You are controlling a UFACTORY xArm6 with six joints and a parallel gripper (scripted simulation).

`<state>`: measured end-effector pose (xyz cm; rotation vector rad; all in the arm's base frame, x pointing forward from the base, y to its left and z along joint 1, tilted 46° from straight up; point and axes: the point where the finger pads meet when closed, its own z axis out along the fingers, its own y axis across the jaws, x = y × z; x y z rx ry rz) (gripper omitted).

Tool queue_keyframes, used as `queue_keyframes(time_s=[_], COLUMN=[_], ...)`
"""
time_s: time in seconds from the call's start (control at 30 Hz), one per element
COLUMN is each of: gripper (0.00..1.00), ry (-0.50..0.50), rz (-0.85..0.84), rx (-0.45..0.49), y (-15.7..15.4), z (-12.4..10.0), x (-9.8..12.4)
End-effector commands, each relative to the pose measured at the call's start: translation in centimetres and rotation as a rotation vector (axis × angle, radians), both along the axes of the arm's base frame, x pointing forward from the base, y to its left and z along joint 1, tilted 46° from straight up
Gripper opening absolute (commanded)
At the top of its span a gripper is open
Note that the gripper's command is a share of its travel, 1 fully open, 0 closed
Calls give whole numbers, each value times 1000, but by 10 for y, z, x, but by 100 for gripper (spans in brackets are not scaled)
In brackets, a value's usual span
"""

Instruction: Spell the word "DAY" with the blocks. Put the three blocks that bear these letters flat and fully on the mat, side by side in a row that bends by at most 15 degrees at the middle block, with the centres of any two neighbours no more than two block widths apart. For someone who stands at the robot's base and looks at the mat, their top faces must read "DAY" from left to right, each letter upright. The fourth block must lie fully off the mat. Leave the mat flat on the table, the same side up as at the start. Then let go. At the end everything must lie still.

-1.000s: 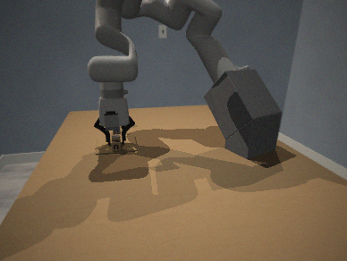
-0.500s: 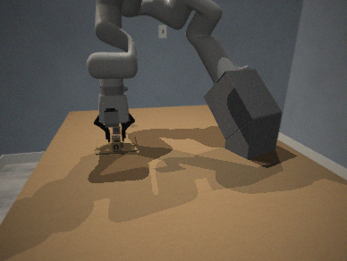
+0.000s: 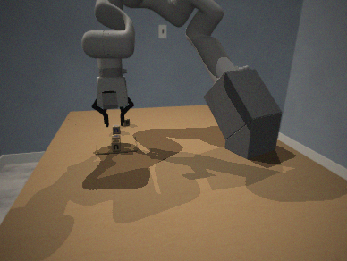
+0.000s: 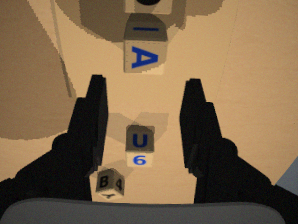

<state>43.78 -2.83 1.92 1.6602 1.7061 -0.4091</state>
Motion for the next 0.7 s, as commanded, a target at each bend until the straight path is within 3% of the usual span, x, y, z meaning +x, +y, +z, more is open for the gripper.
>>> queue_keyframes(time_s=[0.0,0.2,0.23,0.67], gripper=[47,47,100,100], ry=[0,0,0,0], rz=[0,0,0,0], rx=[0,0,0,0], y=[13,15,15,15], z=[15,16,16,16], x=[-5,-5,-5,-5])
